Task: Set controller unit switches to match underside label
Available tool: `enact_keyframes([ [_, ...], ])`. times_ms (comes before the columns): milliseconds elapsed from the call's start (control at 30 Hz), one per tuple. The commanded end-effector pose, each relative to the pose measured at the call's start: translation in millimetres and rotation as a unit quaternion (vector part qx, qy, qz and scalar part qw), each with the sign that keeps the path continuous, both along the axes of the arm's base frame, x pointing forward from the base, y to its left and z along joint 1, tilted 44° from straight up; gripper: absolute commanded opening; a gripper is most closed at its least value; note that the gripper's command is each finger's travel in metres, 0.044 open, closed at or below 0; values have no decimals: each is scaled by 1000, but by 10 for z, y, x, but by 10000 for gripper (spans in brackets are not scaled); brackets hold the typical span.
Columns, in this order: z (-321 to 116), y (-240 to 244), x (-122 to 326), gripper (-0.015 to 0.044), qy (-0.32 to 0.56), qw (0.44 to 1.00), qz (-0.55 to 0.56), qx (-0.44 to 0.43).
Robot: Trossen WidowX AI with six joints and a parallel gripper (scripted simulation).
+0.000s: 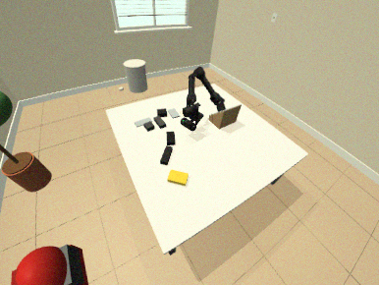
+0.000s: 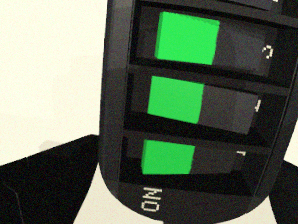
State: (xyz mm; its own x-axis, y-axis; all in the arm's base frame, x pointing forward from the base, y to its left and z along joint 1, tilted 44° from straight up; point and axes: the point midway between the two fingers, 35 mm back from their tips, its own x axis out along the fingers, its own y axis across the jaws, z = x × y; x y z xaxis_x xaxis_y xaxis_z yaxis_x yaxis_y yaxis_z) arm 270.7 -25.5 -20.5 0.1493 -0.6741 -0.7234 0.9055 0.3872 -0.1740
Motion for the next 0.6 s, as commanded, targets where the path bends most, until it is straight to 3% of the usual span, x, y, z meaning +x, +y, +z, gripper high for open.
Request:
enact_keyframes([
  [0, 0, 4, -1, 315, 0, 1000, 1, 0],
  [167, 343, 327, -80, 440, -3, 1000, 4, -1],
  [467, 364, 345, -88, 440, -3, 1000, 5, -1],
  [567, 423, 216, -108, 361, -2, 1000, 5, 0],
])
